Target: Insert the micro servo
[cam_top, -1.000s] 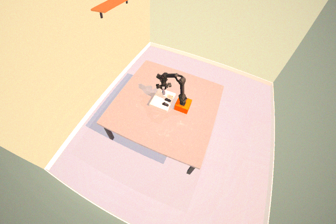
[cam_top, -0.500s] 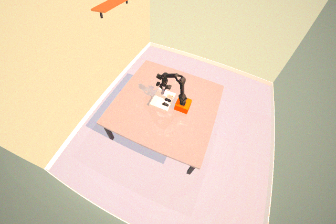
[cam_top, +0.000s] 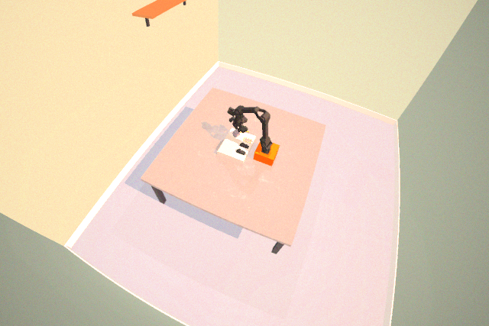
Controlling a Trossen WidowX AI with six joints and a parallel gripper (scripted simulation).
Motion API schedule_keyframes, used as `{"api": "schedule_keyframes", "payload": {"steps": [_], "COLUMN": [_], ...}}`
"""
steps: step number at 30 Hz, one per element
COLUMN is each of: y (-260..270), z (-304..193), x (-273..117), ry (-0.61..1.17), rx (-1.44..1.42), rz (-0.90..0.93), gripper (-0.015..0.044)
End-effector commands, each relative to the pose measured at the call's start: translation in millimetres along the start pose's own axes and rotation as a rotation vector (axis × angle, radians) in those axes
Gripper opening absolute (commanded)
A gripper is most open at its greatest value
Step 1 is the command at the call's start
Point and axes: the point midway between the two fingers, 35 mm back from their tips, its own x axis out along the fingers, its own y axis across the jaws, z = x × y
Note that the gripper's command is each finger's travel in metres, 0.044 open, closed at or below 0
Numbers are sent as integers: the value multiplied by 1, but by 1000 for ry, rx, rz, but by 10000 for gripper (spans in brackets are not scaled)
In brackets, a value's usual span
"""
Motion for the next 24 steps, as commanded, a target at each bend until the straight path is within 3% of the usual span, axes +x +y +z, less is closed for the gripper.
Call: {"api": "schedule_keyframes", "payload": {"steps": [1, 24], "y": [0, 0], "z": [0, 0], "x": [0, 0], "ry": [-1, -2], "rx": [153, 938], "rz": [0, 0], "gripper": [0, 0]}}
